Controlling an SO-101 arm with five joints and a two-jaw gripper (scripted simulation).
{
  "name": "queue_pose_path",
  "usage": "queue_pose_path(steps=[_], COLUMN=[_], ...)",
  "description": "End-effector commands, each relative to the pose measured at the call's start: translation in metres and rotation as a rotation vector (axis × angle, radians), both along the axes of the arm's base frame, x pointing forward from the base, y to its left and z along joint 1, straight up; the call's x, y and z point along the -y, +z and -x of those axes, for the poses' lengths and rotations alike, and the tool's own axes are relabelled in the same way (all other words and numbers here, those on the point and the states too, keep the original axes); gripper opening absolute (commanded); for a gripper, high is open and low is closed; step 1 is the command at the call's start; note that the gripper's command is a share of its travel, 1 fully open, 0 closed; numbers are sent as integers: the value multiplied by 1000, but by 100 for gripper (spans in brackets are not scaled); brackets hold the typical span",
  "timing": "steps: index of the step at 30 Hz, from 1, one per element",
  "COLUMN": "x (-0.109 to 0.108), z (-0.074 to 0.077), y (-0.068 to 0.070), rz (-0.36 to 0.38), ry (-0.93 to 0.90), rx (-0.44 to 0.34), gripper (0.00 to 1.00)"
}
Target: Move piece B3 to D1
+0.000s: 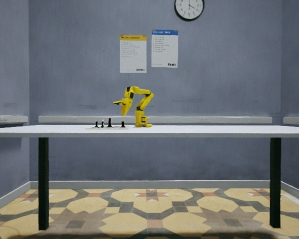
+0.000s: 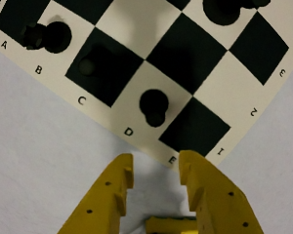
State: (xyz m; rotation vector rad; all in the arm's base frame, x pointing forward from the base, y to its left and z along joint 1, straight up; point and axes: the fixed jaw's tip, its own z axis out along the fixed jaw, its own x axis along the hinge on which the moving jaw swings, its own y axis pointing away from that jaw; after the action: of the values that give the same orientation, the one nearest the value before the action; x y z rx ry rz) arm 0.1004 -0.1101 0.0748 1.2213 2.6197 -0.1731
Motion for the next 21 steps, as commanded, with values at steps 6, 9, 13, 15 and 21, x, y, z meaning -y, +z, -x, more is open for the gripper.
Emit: queue_pose_path(steps=[6, 9, 13, 15, 21], x=[1, 0, -1, -2, -10], z=[1, 1, -2, -4, -14], y=[4, 4, 4, 5, 6], rz=[2, 2, 2, 2, 3], ry=[-18, -15, 9, 19, 105], rx=[7, 7, 7, 7, 6], gripper=[9, 9, 10, 10, 12])
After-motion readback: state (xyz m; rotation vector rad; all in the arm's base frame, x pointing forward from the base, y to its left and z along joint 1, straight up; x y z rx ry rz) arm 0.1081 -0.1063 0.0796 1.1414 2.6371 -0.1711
